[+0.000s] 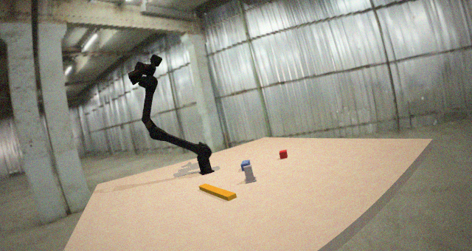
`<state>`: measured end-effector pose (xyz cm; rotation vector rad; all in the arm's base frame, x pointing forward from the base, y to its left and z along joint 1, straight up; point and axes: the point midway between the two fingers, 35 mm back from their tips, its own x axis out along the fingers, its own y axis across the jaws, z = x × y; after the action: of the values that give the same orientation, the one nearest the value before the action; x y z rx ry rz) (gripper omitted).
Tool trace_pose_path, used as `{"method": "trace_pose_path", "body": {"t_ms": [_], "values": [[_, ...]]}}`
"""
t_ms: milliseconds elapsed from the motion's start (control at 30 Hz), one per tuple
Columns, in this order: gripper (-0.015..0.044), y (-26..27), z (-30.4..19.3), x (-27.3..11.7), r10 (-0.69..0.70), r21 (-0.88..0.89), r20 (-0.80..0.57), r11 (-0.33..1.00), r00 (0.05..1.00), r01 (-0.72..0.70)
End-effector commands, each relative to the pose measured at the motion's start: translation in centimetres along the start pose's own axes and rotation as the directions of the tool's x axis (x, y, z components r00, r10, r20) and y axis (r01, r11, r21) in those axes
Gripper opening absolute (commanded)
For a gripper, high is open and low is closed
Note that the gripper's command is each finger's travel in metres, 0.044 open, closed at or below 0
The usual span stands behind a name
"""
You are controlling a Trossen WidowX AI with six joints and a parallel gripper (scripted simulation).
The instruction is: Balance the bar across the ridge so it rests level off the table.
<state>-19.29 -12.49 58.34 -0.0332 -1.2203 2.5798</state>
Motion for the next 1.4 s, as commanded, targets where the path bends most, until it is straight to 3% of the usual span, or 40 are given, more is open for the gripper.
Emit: {"method": "trace_pose_path", "body": {"t_ms": [0,100,400,700,1033,1367], "values": [[0.0374,-0.2,-0.1,0.0,-0.003,0.003,0.002,1.000,1.000,0.003],[0.0315,-2.6,-1.2,0.3,-0.054,0.048,0.023,0.997,0.998,0.053],[0.0315,-10.8,-6.6,0.7,-0.270,0.173,-0.034,0.947,0.962,0.271],[0.0315,-17.9,-12.8,-1.5,-0.487,0.241,-0.145,0.827,0.861,0.508],[0.0315,-24.3,-20.6,-7.3,-0.685,0.254,-0.311,0.608,0.659,0.752],[0.0315,-27.7,-27.9,-15.8,-0.789,0.180,-0.488,0.326,0.373,0.928]]}}
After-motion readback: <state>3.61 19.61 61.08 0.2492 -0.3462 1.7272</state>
